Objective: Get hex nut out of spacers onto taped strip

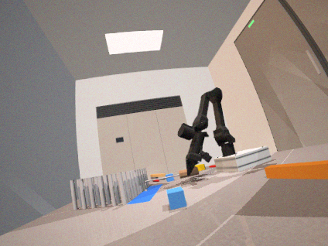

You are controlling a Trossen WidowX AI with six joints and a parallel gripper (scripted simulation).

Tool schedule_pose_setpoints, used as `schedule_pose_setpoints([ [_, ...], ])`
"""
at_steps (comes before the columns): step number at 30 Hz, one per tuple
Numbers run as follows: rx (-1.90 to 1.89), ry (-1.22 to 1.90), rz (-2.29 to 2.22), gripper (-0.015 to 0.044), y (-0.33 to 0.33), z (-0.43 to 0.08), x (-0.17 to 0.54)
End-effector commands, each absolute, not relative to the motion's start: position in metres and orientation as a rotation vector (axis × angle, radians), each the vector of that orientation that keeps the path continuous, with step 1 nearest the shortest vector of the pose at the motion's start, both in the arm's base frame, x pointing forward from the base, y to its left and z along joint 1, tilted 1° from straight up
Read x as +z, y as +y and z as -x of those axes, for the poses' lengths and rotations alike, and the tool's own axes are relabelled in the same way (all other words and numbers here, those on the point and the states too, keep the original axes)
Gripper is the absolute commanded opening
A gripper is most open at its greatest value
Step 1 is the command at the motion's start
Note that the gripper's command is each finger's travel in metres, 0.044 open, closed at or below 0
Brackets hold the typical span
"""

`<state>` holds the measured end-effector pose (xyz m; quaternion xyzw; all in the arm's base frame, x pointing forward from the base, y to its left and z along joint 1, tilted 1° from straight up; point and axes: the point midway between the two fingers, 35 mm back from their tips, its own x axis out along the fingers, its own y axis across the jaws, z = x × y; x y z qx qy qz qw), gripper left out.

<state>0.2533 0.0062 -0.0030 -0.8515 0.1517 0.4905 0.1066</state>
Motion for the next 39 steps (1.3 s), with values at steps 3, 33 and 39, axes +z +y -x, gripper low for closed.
schedule_pose_setpoints([
  [3, 1.446, 0.458, 2.504, 0.0, 0.01, -0.235, -0.003],
  [33, 1.445, 0.452, 2.508, 0.0, 0.012, -0.235, 0.119],
  [39, 1.421, 0.497, 2.428, 0.0, 0.015, -0.235, 0.114],
])
